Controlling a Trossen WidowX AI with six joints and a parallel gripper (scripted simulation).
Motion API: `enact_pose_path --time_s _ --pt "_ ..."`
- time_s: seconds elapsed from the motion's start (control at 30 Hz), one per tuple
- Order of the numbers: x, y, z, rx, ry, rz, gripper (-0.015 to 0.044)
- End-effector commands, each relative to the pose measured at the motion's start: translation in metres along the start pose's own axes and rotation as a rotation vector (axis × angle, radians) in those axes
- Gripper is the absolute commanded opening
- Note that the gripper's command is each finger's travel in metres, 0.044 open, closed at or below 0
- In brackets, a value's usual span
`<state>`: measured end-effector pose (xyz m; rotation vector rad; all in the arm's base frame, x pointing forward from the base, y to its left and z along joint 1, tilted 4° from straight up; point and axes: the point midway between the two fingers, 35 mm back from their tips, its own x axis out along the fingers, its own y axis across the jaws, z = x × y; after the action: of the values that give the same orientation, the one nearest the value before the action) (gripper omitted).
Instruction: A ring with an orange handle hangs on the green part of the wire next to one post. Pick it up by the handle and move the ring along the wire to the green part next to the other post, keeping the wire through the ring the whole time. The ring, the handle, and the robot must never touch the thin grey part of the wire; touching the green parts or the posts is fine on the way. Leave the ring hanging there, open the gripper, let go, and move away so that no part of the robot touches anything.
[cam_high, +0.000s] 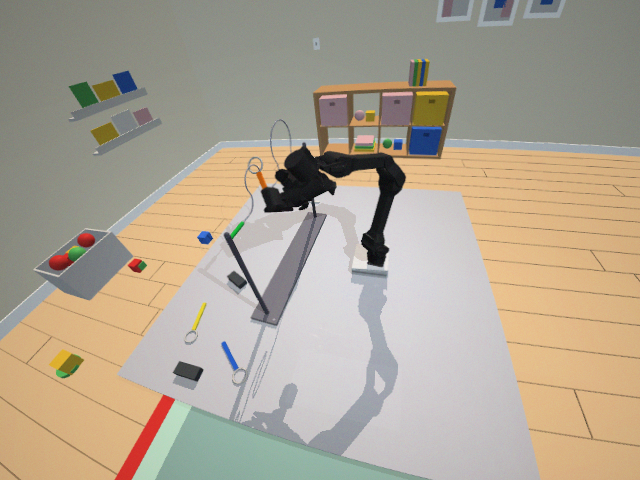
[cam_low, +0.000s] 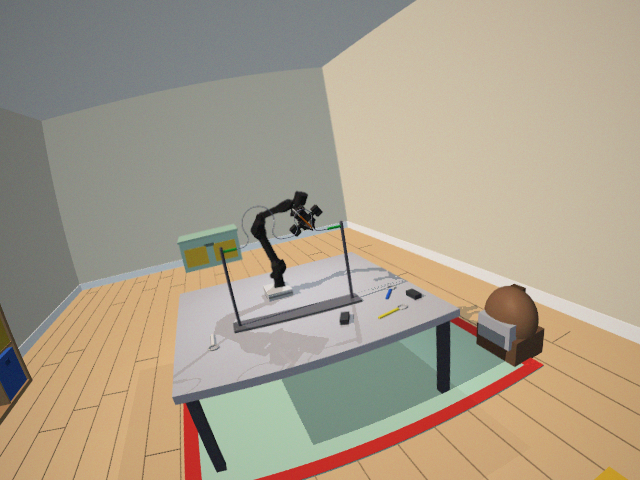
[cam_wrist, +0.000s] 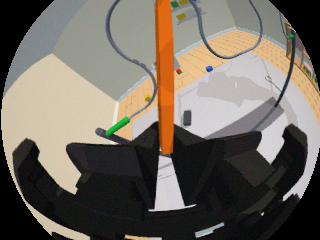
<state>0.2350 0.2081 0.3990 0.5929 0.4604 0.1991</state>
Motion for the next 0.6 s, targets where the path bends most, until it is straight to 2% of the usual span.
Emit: enact_pose_path --time_s 0.0,0.57 --pt "0.002 -0.006 0.0 -0.091 -0.013 -0.049 -0.015" --pt "0.002 -0.034 0.007 -0.435 -0.058 -0.234 -0.015"
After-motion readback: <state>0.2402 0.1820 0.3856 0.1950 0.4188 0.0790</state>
